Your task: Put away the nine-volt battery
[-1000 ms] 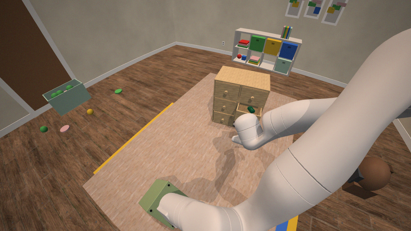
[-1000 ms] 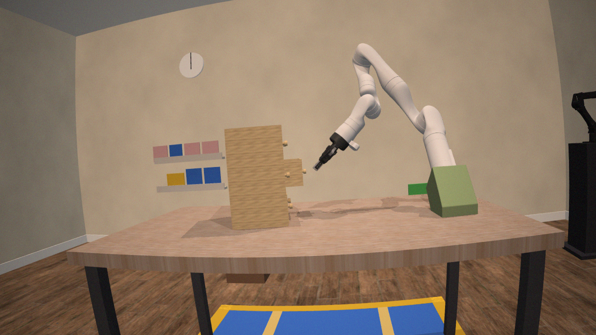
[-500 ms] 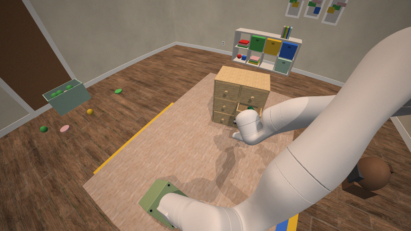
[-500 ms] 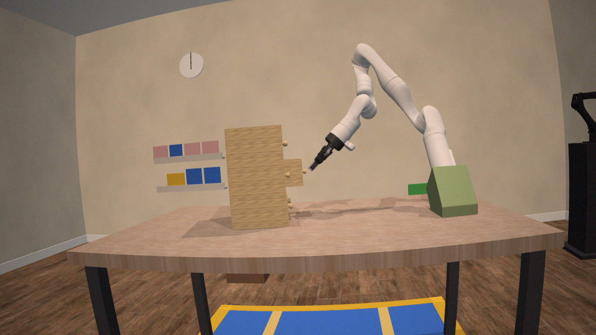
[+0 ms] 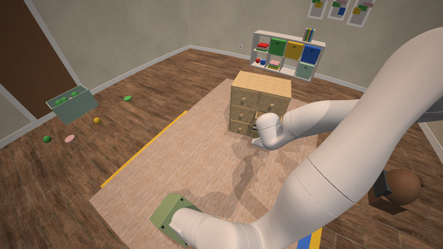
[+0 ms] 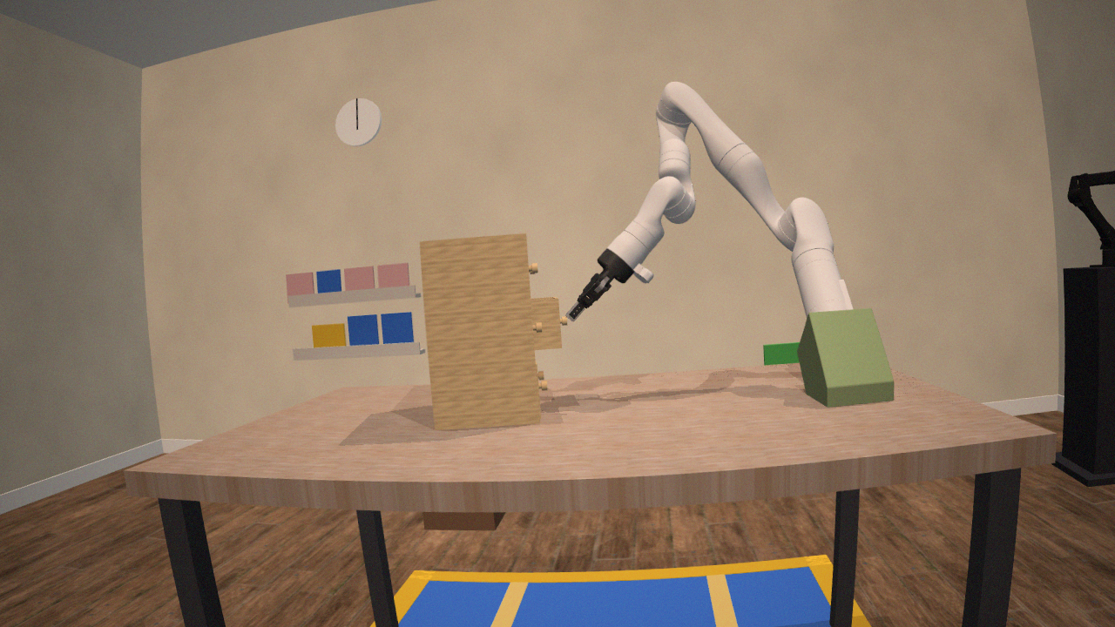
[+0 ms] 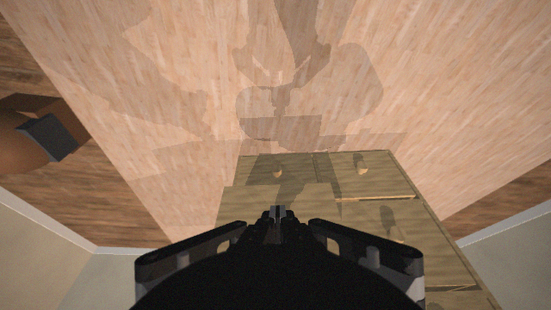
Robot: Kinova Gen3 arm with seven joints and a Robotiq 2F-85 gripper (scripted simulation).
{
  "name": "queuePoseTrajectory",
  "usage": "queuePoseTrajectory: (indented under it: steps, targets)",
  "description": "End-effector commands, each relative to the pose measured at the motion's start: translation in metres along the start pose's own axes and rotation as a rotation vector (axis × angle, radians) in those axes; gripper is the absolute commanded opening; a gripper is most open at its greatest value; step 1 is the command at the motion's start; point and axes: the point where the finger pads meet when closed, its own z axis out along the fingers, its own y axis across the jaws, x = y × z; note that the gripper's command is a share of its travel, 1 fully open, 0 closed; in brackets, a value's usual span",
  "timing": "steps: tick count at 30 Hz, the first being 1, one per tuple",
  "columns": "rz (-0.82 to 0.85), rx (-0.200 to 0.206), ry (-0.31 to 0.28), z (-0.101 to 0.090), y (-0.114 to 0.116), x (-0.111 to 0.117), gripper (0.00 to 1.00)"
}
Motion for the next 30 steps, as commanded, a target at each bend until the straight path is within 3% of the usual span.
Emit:
queuePoseTrajectory:
  steps: [1, 30]
  targets:
    - [-0.007, 0.001, 0.007, 0.006, -0.001, -0.003, 0.00]
    - [-0.005, 0.002, 0.005, 0.033, -0.001, -0.031, 0.00]
